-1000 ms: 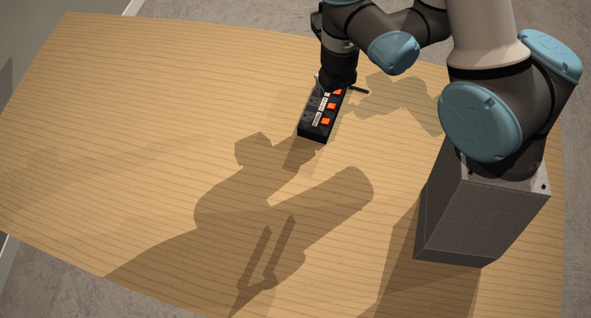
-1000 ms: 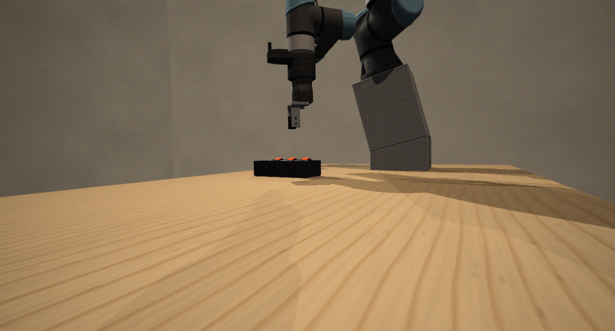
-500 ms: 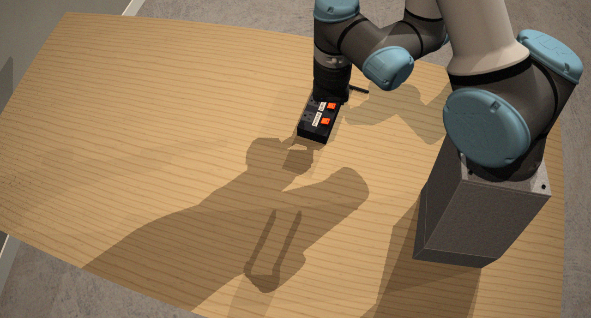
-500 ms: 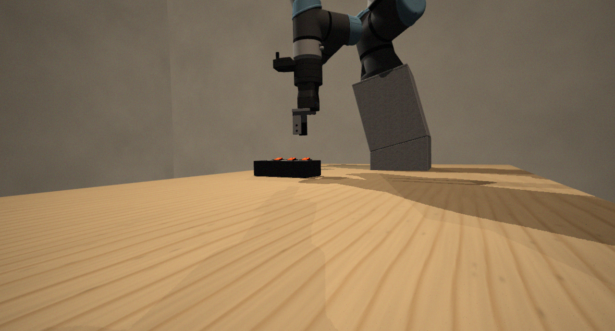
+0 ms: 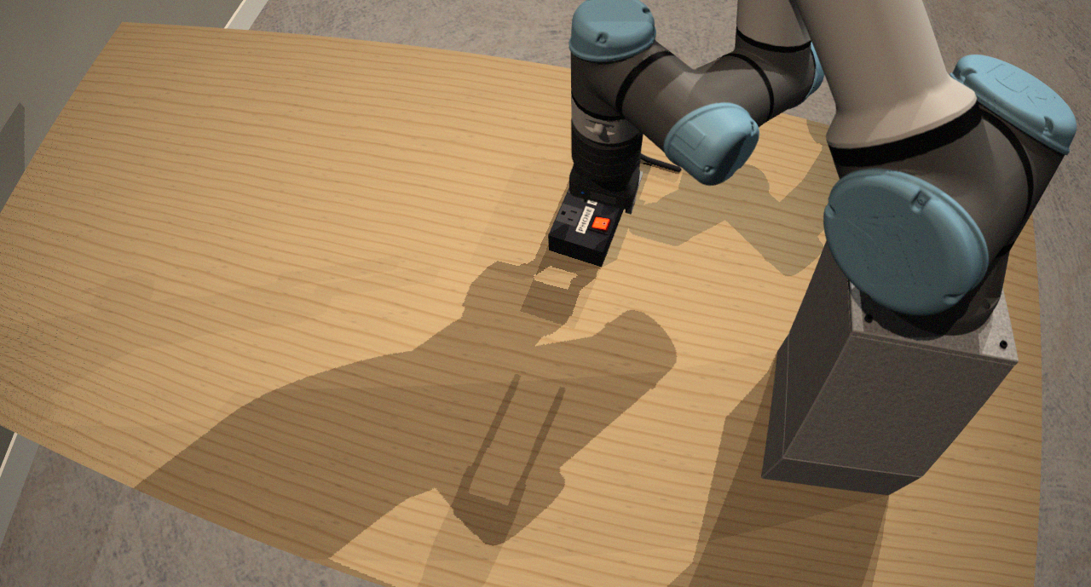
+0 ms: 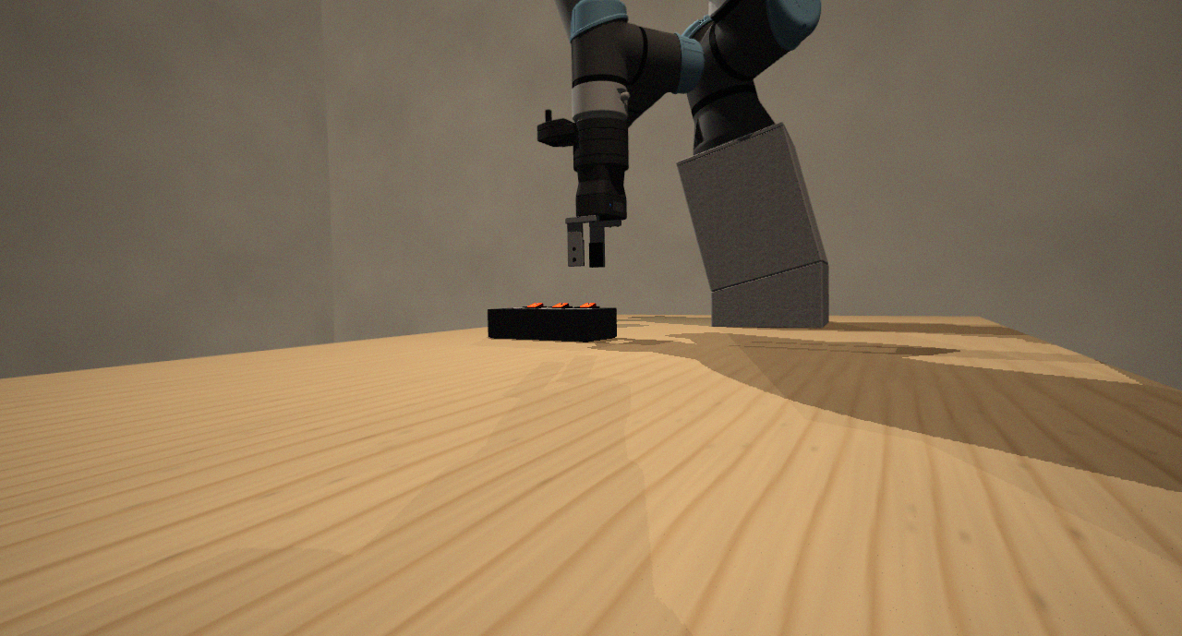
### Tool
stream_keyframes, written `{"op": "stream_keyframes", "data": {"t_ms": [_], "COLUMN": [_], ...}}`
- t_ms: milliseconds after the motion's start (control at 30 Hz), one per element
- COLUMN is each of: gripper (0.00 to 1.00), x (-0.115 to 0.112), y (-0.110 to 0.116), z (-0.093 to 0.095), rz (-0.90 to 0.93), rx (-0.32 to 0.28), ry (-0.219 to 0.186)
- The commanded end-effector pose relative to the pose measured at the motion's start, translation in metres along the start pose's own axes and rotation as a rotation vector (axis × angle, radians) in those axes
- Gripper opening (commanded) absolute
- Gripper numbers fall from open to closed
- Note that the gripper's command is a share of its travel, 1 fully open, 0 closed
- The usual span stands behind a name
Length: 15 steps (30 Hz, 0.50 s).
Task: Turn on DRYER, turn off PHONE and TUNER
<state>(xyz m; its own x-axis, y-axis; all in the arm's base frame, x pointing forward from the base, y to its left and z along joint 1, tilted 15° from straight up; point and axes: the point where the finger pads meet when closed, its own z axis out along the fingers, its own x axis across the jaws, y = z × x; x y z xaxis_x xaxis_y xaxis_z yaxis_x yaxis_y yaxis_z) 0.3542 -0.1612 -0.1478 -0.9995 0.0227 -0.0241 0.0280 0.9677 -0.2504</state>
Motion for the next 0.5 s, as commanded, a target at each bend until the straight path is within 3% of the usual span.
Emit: {"op": "stream_keyframes", "data": {"t_ms": [0, 333, 367, 467], "gripper": [1.0, 1.0, 0.0, 0.0], "x": [0.0002, 0.0005, 0.0005, 0.0005], "y": [0.0016, 0.0025, 0.0025, 0.0025], "z": [0.001, 0.0016, 0.0016, 0.0016], "rz": [0.035, 0.05, 0.05, 0.05], "rx": [0.002, 0.002, 0.002, 0.002], "ry": [-0.001, -0.001, -0.001, -0.001]}}
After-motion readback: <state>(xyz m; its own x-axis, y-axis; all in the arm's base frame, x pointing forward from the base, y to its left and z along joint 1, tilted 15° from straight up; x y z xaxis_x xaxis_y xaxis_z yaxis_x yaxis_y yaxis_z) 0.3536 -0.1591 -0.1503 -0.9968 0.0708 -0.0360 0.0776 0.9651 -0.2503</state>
